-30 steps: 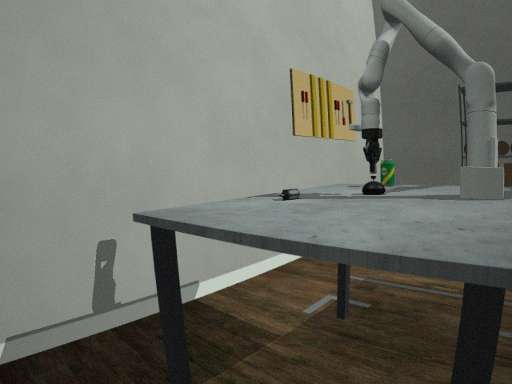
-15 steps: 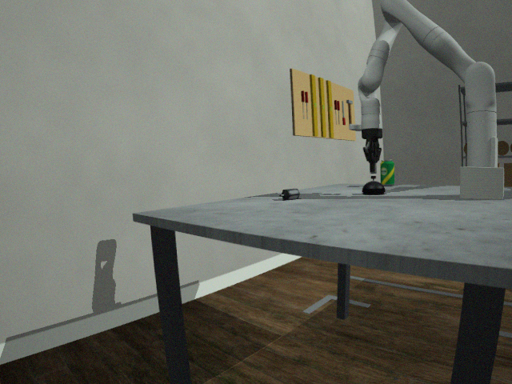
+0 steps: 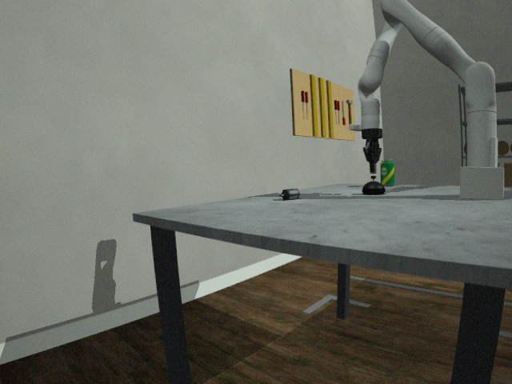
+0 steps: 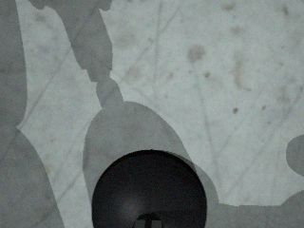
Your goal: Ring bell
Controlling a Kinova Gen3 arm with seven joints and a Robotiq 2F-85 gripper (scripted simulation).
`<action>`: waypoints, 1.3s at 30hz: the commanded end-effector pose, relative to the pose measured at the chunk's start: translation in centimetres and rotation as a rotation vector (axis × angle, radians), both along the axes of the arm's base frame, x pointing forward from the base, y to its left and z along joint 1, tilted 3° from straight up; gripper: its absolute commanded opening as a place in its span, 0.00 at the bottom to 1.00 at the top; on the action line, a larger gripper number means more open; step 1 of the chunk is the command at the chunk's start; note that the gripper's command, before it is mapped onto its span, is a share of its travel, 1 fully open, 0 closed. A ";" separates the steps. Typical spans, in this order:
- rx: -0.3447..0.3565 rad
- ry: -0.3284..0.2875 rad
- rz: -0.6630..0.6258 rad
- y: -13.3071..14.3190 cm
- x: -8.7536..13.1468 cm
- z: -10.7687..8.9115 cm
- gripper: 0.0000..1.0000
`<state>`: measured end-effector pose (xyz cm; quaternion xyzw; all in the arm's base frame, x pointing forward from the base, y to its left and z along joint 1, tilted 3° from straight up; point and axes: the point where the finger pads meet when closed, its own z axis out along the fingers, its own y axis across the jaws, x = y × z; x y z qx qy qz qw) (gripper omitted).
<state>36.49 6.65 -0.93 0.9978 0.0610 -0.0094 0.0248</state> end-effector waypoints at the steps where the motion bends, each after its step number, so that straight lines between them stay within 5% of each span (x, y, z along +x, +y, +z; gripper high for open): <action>1: 0.000 0.000 0.000 0.0 0.0 -0.2 0.10; 39: 0.000 0.000 0.000 0.0 0.0 -0.9 0.10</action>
